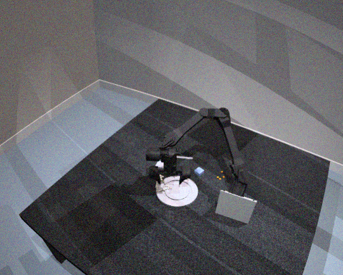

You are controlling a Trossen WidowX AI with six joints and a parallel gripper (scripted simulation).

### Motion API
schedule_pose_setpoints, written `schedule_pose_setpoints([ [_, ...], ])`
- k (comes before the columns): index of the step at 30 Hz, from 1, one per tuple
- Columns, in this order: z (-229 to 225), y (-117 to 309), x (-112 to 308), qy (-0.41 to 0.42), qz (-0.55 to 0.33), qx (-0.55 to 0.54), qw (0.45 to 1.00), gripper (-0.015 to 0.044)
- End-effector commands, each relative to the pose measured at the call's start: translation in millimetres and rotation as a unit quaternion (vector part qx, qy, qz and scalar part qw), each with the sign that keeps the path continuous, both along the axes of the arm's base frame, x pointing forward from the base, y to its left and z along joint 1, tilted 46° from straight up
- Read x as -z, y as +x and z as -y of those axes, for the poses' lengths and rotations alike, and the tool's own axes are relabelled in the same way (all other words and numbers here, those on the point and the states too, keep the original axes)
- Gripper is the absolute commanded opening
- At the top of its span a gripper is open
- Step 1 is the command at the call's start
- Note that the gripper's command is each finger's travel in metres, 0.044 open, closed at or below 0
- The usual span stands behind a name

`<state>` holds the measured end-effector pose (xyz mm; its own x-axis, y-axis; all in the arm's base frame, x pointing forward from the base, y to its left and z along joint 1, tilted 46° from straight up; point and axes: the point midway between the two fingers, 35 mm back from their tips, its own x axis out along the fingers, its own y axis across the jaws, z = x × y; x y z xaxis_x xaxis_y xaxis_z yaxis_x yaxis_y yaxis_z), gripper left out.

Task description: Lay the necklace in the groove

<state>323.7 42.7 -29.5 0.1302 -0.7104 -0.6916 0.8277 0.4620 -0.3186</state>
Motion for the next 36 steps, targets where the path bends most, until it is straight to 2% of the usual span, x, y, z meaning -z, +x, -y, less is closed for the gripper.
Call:
schedule_pose_setpoints([
  [1,0,0,0,0.003,0.0,0.002,1.0,0.044],
  [21,0,0,0,0.003,0.0,0.002,1.0,0.044],
  [23,-1,5,-2,0.0,-0.017,-0.015,1.0,0.0387],
  [30,-1,51,-25,-0.033,-0.196,-0.19,0.961,0.0204],
  [33,-1,55,-28,-0.037,-0.213,-0.207,0.954,0.0125],
  [36,-1,55,-28,-0.037,-0.213,-0.207,0.954,0.012],
])
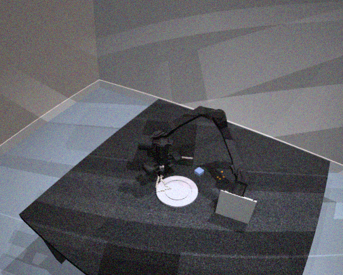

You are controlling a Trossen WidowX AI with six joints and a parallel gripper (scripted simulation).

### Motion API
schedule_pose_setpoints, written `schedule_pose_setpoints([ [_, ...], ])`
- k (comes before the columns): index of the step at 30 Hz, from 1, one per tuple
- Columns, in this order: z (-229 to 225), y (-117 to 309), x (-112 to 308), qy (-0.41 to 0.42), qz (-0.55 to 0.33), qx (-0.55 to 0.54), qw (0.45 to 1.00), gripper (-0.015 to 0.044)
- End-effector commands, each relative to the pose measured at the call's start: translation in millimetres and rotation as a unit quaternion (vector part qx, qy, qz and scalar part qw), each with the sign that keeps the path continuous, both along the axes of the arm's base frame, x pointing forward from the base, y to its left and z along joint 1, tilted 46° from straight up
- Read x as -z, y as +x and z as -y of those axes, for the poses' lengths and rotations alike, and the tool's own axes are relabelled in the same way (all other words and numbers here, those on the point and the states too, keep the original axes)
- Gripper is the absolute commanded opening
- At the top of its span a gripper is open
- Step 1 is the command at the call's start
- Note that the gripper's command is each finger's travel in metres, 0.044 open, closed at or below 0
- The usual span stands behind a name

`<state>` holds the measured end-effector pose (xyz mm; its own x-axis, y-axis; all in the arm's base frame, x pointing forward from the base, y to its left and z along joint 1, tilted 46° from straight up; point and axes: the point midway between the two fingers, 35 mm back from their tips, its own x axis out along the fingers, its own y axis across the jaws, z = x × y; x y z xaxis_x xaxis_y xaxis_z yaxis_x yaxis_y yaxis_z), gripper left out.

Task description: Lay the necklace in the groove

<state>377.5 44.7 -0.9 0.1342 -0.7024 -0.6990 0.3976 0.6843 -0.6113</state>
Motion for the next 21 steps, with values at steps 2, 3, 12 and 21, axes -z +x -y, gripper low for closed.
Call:
schedule_pose_setpoints([
  [2,2,2,1,-0.005,-0.014,-0.01,1.0,0.012],
  [3,4,2,3,-0.005,-0.014,-0.01,1.0,0.012],
  [12,7,6,8,-0.001,-0.007,-0.011,1.0,0.012],
  [21,17,7,17,-0.003,-0.01,-0.01,1.0,0.012],
])
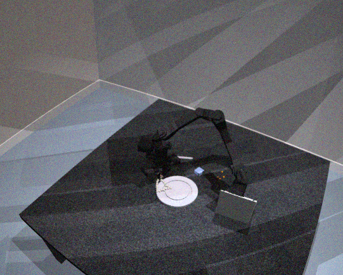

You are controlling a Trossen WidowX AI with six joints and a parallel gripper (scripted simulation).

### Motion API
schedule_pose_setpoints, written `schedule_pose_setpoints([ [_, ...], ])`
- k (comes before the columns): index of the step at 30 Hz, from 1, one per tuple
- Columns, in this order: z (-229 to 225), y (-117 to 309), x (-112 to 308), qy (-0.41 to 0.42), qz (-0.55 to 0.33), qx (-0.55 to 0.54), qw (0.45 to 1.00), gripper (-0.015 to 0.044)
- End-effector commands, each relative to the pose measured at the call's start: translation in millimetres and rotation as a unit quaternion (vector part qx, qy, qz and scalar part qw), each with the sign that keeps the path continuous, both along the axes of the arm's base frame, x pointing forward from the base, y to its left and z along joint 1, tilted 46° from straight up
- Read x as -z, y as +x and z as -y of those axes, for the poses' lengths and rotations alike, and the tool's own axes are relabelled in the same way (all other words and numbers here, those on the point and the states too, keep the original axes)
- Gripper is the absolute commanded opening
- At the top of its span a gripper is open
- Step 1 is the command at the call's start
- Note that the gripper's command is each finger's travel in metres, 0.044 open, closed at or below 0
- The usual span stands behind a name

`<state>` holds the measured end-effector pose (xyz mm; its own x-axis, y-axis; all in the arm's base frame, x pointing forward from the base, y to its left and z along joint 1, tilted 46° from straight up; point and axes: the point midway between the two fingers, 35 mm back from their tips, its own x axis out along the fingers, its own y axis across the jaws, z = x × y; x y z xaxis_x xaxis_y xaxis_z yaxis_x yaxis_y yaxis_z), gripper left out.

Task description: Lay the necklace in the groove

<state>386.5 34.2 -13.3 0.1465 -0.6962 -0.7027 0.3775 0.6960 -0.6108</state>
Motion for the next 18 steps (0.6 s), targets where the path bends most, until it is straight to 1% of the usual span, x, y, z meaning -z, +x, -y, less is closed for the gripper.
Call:
schedule_pose_setpoints([
  [1,8,-2,6,-0.005,-0.007,0.002,1.0,0.012],
  [10,19,-2,15,-0.008,-0.01,0.002,1.0,0.012],
  [18,20,-2,16,-0.008,-0.01,0.002,1.0,0.012],
])
